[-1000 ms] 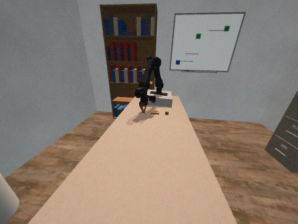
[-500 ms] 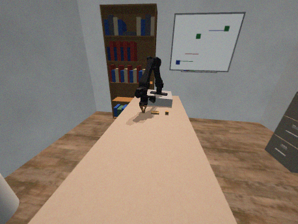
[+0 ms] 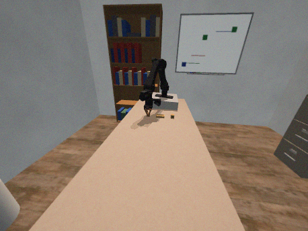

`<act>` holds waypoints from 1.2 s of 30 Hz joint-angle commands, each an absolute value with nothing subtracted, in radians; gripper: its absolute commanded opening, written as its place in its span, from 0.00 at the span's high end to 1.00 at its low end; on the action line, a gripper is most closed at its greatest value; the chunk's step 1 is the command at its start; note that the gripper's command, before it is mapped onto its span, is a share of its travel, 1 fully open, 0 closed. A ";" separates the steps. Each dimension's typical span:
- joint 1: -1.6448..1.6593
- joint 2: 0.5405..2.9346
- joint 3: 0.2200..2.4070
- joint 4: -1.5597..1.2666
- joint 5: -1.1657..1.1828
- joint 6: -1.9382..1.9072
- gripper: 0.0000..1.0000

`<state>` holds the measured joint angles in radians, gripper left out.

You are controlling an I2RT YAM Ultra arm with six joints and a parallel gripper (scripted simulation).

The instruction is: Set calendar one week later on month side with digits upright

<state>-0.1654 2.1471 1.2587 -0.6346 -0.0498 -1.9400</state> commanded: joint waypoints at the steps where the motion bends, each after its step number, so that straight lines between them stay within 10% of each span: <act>1: -0.165 2.140 1.261 -0.635 -0.055 -1.940 0.74; 36: -0.165 2.140 1.261 -0.635 -0.055 -1.940 0.67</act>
